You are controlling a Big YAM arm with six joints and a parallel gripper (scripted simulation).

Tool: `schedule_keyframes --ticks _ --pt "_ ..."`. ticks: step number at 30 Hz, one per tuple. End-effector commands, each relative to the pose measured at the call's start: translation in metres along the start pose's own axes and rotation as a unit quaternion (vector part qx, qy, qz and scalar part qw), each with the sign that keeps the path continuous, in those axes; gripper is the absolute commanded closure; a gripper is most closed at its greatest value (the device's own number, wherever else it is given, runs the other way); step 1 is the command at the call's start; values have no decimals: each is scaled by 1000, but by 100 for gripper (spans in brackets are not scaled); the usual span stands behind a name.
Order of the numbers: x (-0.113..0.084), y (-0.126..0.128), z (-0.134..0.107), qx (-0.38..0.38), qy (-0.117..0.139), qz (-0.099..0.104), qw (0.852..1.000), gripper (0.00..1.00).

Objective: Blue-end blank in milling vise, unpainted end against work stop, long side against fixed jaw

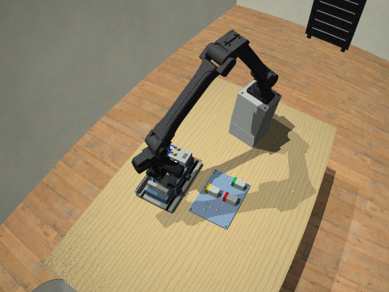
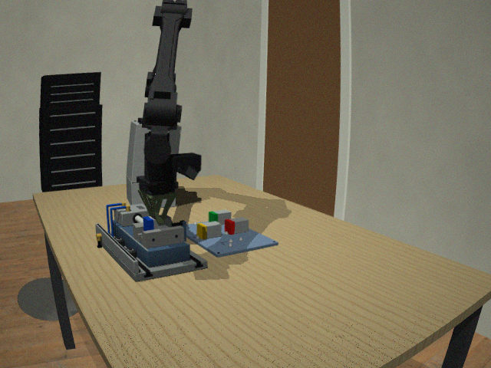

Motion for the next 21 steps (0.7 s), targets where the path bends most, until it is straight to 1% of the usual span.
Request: schedule_keyframes --ticks 1,11,21 --pt "-19 -18 4 -4 12 -24 1000 100" --pt "-21 -19 4 -4 13 -26 1000 100" --pt "-20 -17 6 -4 12 -24 1000 100"
Point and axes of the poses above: the point where the finger pads meet when closed, its own x axis out along the fingers, its own y axis across the jaws, z = x × y, the point moved 6 cm from there along -x, back along the fingers, and after that the axes turned 10 degrees about -x, right-handed, at the moved point
